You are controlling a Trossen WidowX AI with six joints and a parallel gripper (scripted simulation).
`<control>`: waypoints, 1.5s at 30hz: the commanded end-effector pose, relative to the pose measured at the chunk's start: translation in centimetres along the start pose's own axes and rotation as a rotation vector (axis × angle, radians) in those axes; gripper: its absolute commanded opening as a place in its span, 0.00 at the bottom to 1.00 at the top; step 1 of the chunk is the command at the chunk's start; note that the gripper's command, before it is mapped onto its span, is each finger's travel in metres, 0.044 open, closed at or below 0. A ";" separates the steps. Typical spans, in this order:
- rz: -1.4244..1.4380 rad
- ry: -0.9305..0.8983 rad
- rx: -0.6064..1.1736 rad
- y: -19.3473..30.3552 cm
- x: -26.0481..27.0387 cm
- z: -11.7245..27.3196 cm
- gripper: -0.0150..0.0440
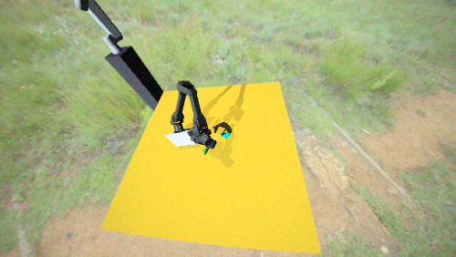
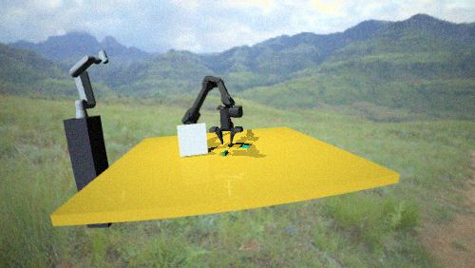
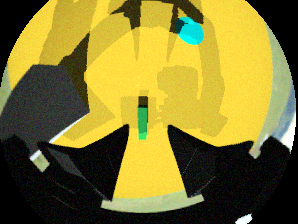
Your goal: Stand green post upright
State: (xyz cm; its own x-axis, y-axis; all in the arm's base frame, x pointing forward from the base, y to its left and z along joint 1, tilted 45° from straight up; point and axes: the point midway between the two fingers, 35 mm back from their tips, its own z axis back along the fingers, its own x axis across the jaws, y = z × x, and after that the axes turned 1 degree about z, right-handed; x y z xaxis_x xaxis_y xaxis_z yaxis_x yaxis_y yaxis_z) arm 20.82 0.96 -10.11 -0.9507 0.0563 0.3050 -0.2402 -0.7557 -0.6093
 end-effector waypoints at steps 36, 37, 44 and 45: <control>0.012 0.002 -0.007 0.0 0.1 -0.4 0.29; 0.011 0.002 -0.007 0.0 0.1 -0.1 0.29; 0.011 0.004 -0.007 0.1 0.1 2.1 0.29; 0.011 0.004 -0.007 0.1 0.1 2.4 0.29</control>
State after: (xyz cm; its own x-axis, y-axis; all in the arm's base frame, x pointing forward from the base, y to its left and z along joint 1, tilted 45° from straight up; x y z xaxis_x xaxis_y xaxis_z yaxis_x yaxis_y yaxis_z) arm 20.92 0.16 -9.18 -0.9527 0.0534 0.2993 -0.2370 -0.7472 -0.6209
